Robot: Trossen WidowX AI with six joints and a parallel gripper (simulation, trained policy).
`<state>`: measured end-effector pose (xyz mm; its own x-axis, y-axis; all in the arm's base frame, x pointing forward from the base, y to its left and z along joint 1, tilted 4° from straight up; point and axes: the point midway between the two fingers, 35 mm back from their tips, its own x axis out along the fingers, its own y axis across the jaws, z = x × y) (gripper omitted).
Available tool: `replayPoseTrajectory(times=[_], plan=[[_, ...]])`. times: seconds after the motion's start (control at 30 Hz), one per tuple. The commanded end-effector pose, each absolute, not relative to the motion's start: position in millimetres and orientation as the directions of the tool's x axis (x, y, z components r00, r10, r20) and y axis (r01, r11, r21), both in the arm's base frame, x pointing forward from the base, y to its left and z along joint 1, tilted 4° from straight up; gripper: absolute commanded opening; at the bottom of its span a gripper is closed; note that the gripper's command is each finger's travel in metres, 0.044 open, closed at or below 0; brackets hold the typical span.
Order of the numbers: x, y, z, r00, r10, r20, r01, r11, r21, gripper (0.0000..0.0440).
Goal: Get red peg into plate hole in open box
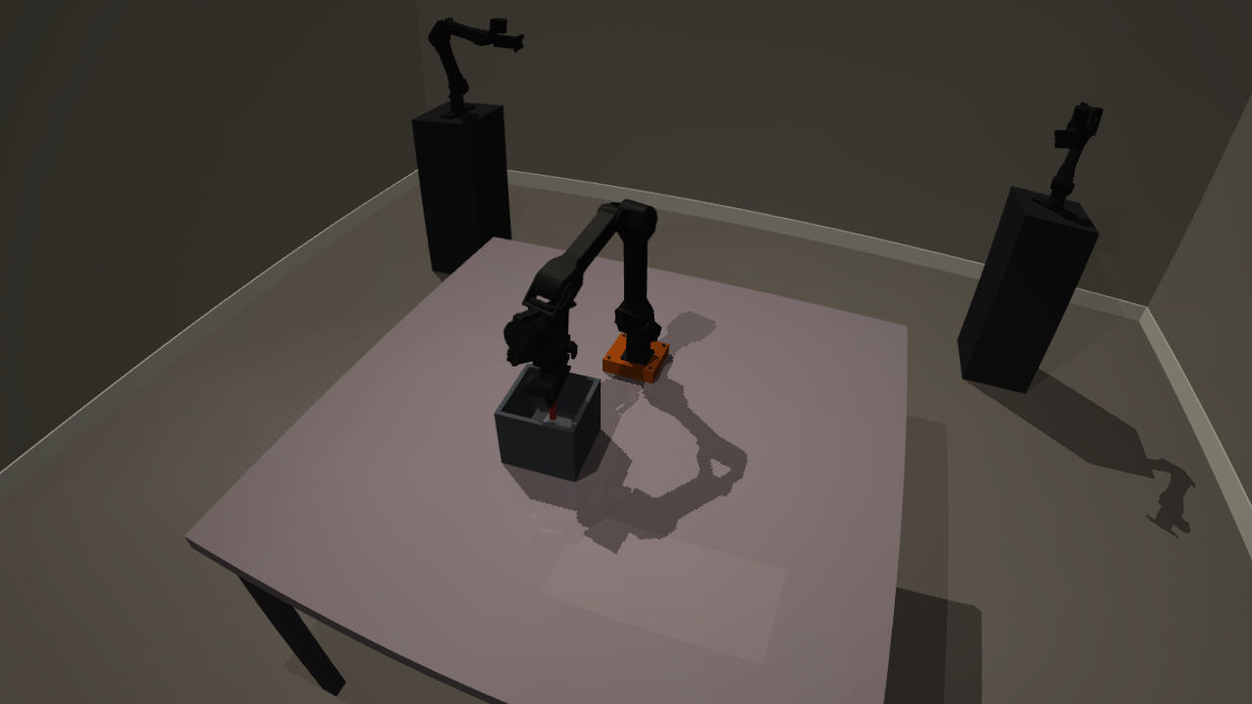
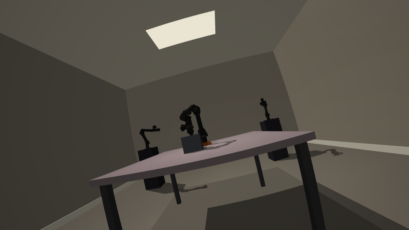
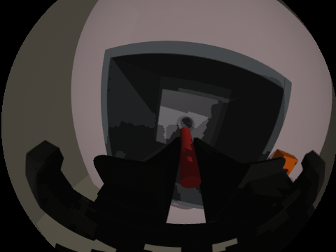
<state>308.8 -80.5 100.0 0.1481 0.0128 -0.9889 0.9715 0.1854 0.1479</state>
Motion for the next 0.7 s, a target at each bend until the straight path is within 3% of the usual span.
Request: replayPoseTrajectory(times=[0.0,0.2,0.27,0.4,0.5,0.67], plan=[[310,-81,89,0.137,0.026,-0.99,0.97,0.201,0.139,0.0],[315,-82,73,0.126,0.029,-0.992,0.966,0.226,0.129,0.0],[313,-83,67,0.11,0.029,-0.993,0.966,0.23,0.114,0.0053],[313,-85,60,0.093,0.023,-0.995,0.964,0.248,0.096,0.0082],[314,-87,56,0.088,0.019,-0.996,0.962,0.257,0.09,0.014],[310,-90,61,0.061,0.021,-0.998,0.961,0.268,0.064,0.0147]])
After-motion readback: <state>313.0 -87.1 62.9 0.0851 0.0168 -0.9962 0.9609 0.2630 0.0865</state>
